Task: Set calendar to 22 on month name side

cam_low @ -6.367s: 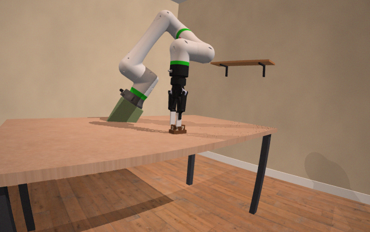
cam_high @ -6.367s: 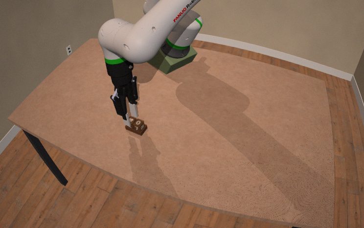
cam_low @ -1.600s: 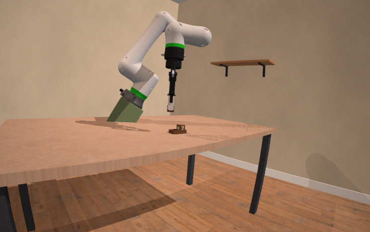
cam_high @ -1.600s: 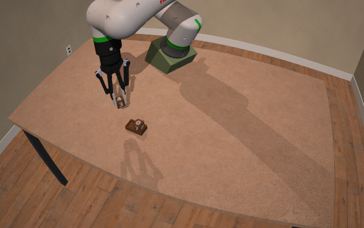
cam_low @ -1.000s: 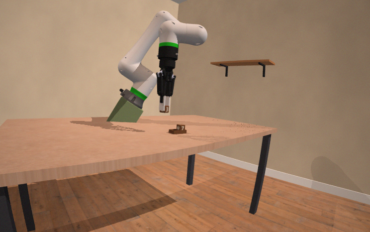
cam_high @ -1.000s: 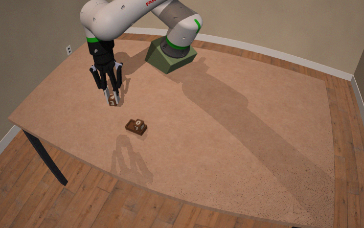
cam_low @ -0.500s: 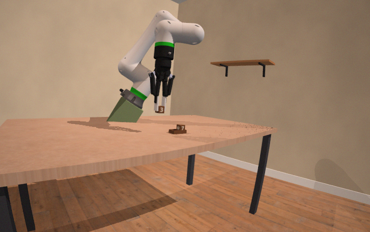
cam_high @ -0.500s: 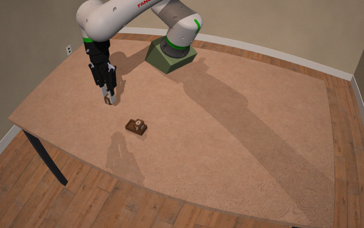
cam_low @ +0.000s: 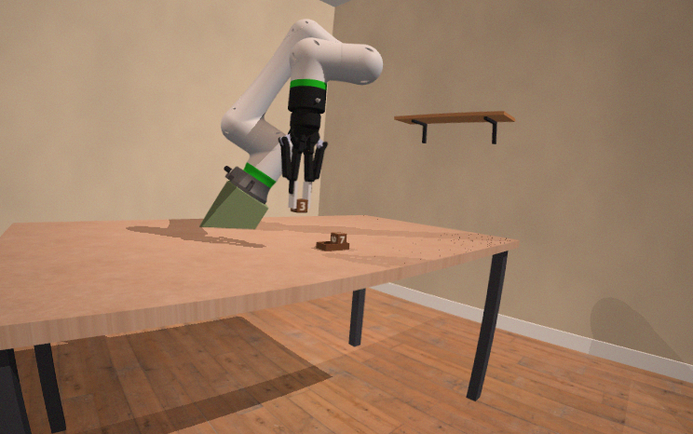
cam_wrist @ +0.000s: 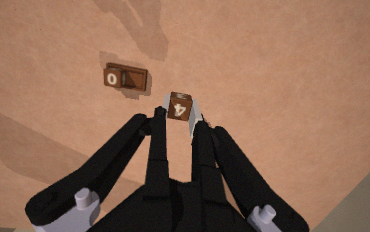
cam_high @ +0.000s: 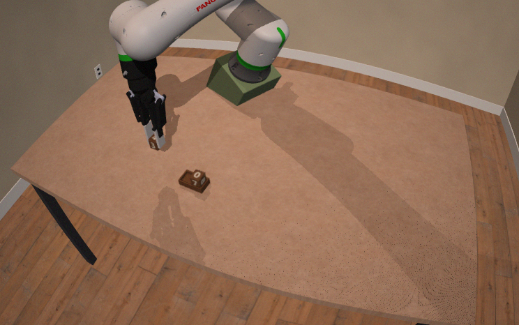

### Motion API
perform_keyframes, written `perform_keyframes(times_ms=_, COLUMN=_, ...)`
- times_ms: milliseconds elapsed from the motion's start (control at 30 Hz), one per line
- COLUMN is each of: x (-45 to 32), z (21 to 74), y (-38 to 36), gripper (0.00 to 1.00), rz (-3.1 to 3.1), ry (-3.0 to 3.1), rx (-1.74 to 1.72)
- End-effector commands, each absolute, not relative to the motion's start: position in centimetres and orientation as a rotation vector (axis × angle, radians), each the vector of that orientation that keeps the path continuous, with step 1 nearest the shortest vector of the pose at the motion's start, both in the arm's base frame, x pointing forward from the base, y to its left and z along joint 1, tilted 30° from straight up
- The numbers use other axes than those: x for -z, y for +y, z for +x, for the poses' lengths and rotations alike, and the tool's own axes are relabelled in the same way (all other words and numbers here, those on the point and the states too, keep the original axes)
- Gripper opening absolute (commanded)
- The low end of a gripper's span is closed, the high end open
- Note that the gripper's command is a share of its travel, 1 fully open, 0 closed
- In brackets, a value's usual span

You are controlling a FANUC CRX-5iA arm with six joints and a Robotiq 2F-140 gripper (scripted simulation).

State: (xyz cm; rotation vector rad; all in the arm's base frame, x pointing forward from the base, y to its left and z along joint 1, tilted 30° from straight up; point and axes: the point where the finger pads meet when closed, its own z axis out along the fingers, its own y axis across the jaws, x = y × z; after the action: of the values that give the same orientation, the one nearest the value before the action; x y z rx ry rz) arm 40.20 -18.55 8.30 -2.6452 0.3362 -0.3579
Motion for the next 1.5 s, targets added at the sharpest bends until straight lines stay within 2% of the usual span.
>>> perform_keyframes(times_ms=0, x=-7.9, z=40.4, y=-18.4, gripper=0.17, rz=-2.645, ry=0.337, rx=0.358)
perform_keyframes(times_ms=767, x=-0.7, z=42.9, y=-15.0, gripper=0.17, rz=-2.645, ry=0.337, rx=0.358)
perform_keyframes(times_ms=1467, x=-0.2, z=43.1, y=-14.8, gripper=0.17, rz=-2.645, ry=0.337, rx=0.358)
